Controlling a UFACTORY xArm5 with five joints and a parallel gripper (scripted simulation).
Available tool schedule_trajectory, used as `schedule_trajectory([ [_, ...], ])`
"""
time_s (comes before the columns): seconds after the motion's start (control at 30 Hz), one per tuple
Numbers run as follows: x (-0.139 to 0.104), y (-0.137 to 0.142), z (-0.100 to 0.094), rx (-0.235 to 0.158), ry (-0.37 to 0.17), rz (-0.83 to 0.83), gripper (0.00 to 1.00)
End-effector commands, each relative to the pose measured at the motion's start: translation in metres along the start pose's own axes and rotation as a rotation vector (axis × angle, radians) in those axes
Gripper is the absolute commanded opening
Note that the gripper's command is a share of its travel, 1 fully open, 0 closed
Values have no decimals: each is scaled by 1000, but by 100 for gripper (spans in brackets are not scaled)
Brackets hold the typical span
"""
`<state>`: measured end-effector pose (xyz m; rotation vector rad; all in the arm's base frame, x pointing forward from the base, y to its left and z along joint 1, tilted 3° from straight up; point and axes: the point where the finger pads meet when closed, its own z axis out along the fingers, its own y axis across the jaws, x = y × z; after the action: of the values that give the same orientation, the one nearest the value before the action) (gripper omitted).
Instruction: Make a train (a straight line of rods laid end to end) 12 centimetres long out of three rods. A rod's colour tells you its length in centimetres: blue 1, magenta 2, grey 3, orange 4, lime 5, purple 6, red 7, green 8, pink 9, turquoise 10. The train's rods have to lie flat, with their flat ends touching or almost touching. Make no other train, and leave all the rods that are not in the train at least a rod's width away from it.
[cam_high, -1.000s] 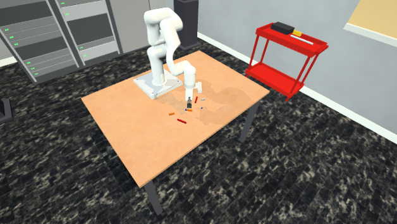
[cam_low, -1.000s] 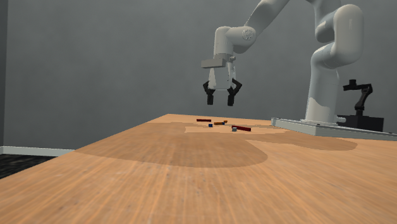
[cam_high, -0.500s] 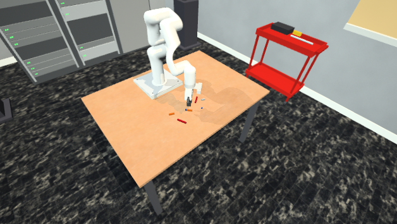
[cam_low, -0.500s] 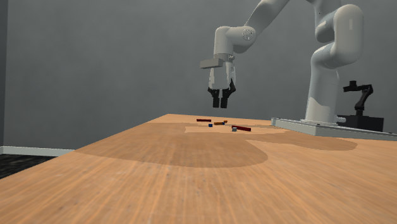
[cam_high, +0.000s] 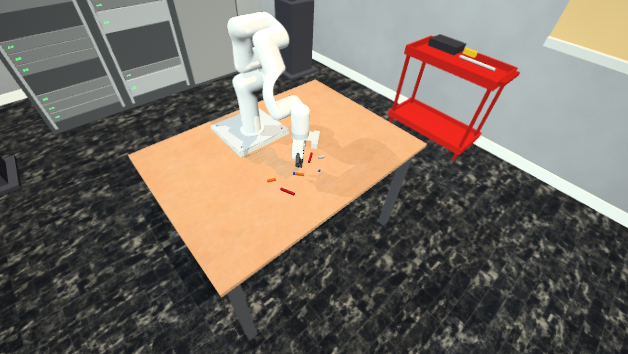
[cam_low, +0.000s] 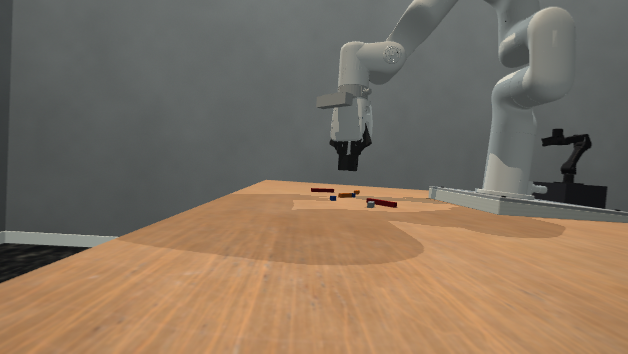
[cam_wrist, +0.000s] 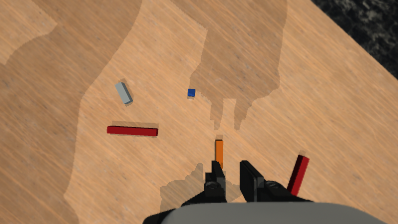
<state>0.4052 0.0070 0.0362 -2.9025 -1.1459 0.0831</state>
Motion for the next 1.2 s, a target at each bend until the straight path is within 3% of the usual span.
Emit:
schedule_trajectory([
  [0.0, 1, 1, -1, -2, 3, 0, 24],
  [0.83, 1, 1, 2, -3, 3, 1, 24],
  [1.17, 1, 1, 13, -3, 3, 2, 24],
])
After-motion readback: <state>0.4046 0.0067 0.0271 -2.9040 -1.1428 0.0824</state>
